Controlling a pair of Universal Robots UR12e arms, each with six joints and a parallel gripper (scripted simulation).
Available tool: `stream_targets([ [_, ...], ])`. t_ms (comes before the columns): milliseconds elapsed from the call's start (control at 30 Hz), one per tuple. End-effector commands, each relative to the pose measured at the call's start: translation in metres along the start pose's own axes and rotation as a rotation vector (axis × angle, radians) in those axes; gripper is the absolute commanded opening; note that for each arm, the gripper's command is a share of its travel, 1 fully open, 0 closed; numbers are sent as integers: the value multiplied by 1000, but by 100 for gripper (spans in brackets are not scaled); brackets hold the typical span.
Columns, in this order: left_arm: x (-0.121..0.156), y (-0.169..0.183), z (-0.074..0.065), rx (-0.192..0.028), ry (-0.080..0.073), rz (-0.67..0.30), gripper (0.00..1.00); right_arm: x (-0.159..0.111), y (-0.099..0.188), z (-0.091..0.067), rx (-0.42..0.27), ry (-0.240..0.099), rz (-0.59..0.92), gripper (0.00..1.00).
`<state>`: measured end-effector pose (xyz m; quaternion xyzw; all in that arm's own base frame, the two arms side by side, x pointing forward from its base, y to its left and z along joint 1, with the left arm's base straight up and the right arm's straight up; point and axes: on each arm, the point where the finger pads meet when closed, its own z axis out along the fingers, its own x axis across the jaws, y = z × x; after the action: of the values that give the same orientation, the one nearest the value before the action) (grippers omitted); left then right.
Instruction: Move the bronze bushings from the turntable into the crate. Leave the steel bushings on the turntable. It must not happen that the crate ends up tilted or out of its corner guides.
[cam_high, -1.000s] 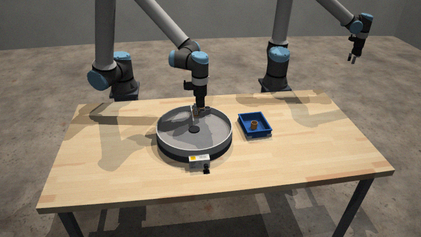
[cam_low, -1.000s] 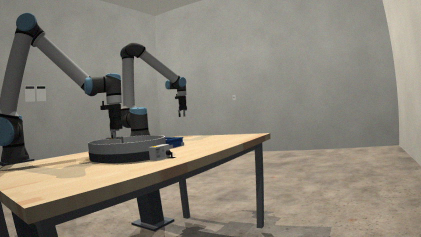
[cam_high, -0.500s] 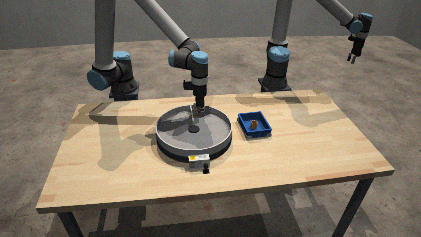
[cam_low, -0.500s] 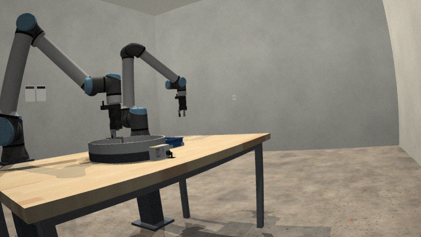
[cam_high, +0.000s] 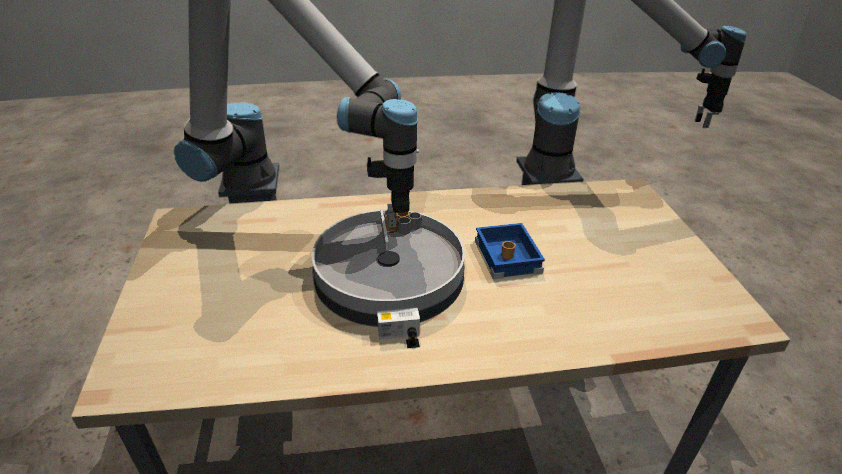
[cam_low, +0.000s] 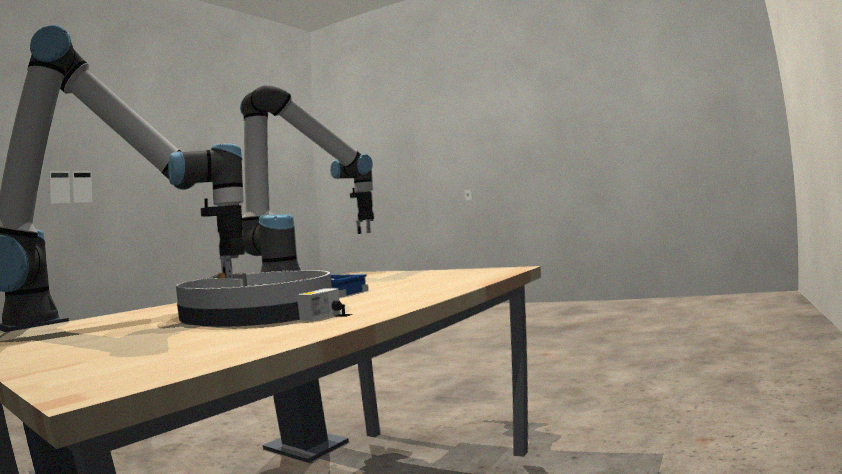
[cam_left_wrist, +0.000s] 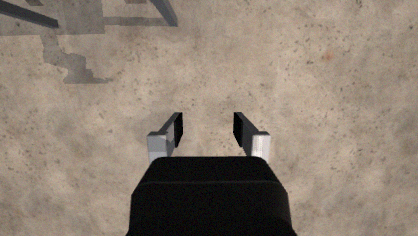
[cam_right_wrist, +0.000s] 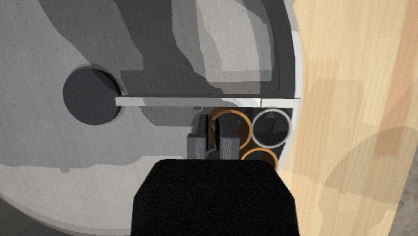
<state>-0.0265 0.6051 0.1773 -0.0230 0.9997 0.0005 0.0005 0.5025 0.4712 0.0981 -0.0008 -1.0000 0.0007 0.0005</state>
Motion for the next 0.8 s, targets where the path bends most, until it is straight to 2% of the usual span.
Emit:
stream_targets([
  [0,2,-2,0,1,1,-1,100,0,3,-33,-6,-3,-1,0],
  [33,2,-2,0,1,1,-1,100,0,3,-38,-6,-3,-1,0],
  [100,2,-2,0,1,1,-1,100,0,3,-38,-6,-3,-1,0],
  [333,2,-2,0,1,1,-1,100,0,3,-61,-6,-3,-1,0],
  [767,2,-2,0,1,1,-1,100,1,1,-59,-2,0,-1,0],
])
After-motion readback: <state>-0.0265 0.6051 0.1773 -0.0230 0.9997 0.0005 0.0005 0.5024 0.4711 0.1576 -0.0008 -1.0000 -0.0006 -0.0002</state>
